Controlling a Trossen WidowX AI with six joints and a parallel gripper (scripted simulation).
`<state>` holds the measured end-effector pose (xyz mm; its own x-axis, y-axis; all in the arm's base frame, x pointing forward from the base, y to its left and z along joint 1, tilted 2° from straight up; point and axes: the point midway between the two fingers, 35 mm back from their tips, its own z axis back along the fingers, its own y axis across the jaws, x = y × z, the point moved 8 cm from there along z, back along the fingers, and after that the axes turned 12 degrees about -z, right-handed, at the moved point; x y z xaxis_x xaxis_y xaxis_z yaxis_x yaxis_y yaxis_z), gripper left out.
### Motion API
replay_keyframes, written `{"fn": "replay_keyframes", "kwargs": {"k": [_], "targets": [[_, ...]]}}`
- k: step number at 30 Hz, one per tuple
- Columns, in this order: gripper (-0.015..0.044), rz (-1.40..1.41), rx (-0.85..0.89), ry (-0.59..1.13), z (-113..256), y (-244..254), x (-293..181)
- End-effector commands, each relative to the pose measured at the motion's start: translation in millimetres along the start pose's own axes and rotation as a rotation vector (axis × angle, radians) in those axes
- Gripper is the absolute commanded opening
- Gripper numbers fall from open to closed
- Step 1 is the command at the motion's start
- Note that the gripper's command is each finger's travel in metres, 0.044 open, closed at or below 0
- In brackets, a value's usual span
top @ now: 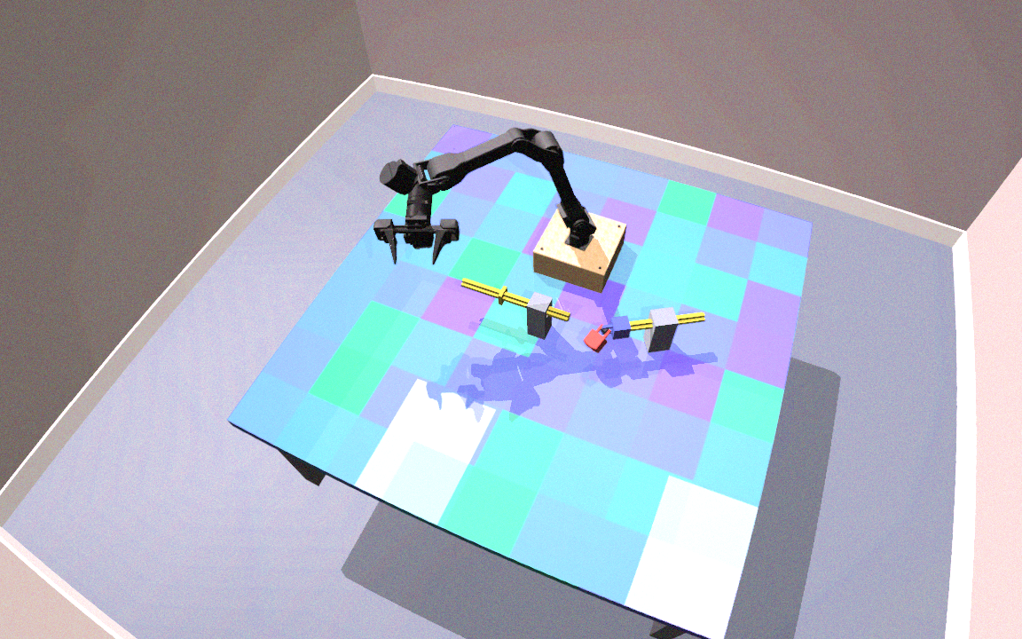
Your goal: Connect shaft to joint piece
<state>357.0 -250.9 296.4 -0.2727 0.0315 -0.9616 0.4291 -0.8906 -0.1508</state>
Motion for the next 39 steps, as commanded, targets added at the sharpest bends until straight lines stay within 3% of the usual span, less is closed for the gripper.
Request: {"fn": "replay_keyframes", "kwargs": {"k": [1, 19, 39], "targets": [[0.0426, 0.000, 0.000, 0.000, 0.0, 0.0, 0.0], [0.0440, 0.181, -0.036, -0.092, -41.4, -22.5, 6.3], [0.0440, 0.543, -0.188, -0.273, -112.1, -80.1, 19.1]]}}
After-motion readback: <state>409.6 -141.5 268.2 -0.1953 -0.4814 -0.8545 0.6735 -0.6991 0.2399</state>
